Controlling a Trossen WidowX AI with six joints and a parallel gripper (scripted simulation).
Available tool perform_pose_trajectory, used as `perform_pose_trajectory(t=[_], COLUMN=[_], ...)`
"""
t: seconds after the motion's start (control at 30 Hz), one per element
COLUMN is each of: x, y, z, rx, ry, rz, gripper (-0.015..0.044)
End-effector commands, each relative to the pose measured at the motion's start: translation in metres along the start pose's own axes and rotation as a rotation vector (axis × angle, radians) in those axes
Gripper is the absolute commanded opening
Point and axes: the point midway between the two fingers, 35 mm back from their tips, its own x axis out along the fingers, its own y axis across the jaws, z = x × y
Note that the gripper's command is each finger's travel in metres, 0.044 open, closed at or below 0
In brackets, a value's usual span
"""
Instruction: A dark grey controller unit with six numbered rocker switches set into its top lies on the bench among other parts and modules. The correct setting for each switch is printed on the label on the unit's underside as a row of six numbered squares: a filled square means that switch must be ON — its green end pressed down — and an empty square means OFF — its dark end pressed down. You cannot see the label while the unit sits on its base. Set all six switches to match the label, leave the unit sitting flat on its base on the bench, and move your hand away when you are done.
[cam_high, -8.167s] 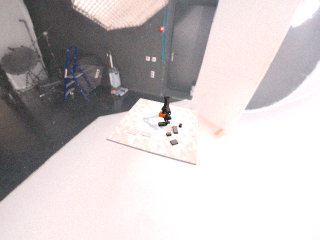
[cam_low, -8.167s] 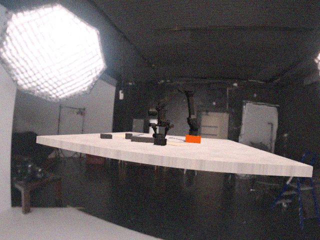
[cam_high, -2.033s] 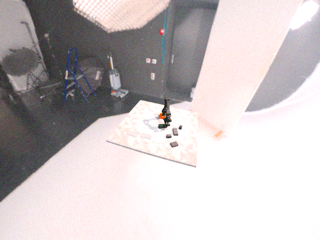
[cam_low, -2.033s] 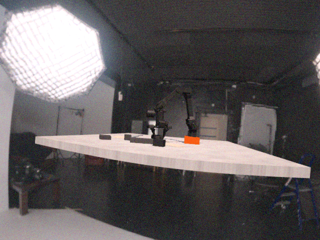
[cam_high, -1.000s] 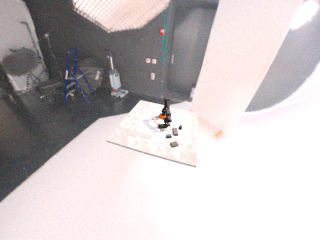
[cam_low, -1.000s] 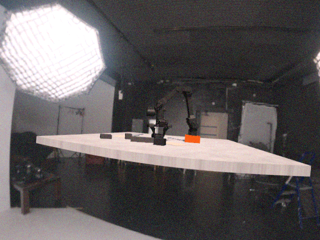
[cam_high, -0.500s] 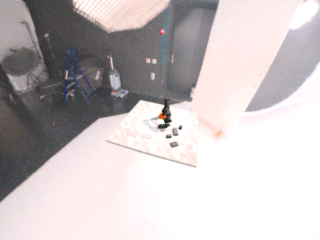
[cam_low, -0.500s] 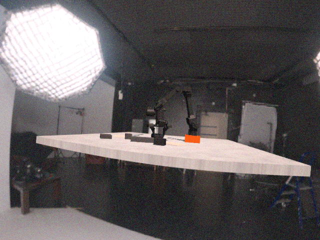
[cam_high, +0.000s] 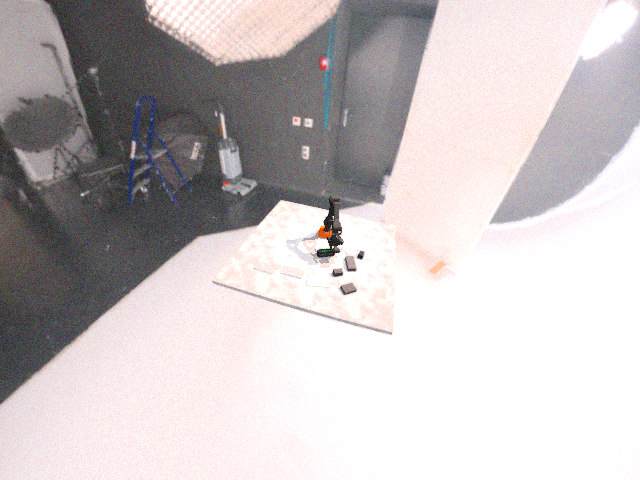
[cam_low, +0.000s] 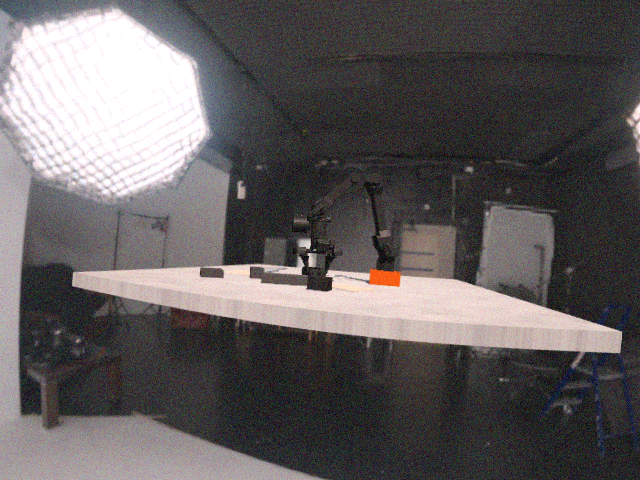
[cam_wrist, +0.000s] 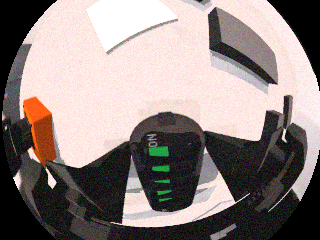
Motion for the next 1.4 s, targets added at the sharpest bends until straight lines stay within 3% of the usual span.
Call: perform_pose_trajectory(t=[0.0,0.37,0.5,0.83,1.07,1.37], x=[0.000,-0.003,-0.049,-0.052,-0.128,-0.130], y=[0.000,0.000,0.002,0.003,0.007,0.008], z=[0.000,0.000,0.000,0.000,0.001,0.001], rx=[0.000,0.000,-0.005,-0.005,-0.002,-0.002], ry=[0.000,0.000,0.004,0.004,0.005,0.005], rz=[0.000,-0.002,-0.031,-0.033,-0.030,-0.030], gripper=[0.0053,0.0341,0.0440,0.0440,0.0256,0.0020])
